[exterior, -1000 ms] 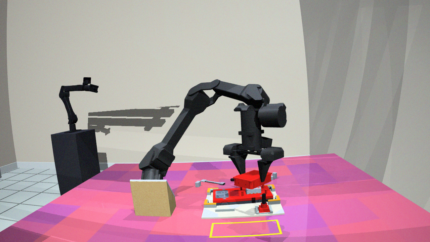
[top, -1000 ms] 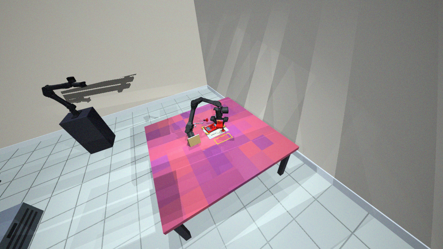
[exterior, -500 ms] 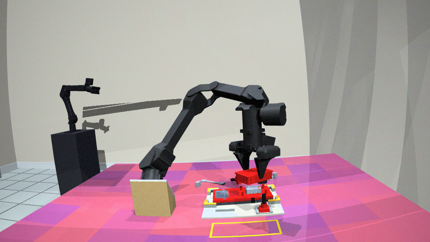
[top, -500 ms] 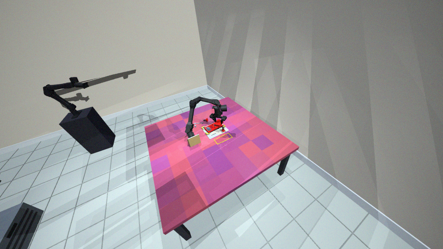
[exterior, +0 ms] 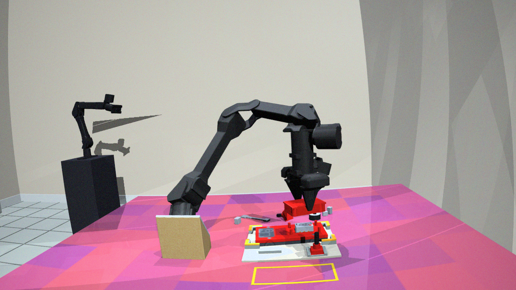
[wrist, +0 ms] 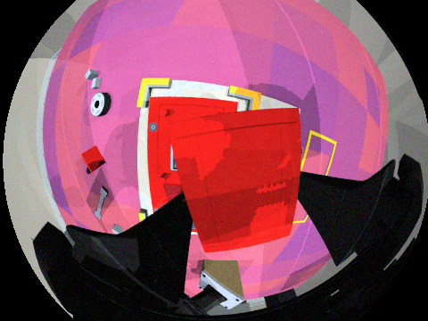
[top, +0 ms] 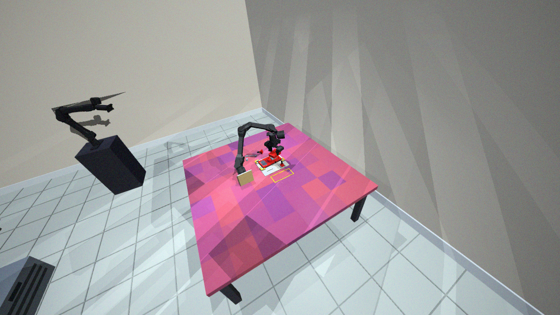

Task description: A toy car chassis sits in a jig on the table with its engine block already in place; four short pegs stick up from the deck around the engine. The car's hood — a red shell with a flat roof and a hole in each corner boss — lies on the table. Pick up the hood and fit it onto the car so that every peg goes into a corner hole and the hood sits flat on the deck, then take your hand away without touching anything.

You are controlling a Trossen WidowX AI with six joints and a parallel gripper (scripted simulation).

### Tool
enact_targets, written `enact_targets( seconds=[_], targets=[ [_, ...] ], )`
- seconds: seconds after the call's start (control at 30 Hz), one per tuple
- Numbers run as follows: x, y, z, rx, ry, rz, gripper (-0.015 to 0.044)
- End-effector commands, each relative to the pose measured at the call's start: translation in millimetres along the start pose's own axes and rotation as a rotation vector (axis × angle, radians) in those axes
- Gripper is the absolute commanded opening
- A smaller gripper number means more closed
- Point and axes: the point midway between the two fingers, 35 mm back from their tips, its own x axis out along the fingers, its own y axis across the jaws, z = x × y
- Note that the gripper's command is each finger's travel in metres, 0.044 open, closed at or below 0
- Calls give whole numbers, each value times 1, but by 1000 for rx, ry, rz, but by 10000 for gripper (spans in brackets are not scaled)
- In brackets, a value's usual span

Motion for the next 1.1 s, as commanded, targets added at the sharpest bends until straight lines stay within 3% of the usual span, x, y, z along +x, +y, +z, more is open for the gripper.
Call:
enact_targets(
  seconds=[0.0, 0.7, 1.07],
  targets=[
    [-1, 12, 4, 65, -8, 4, 0],
    [4, 43, 13, 273, -6, 18, 0],
    [46, 46, 17, 273, -7, 19, 0]
  ],
)
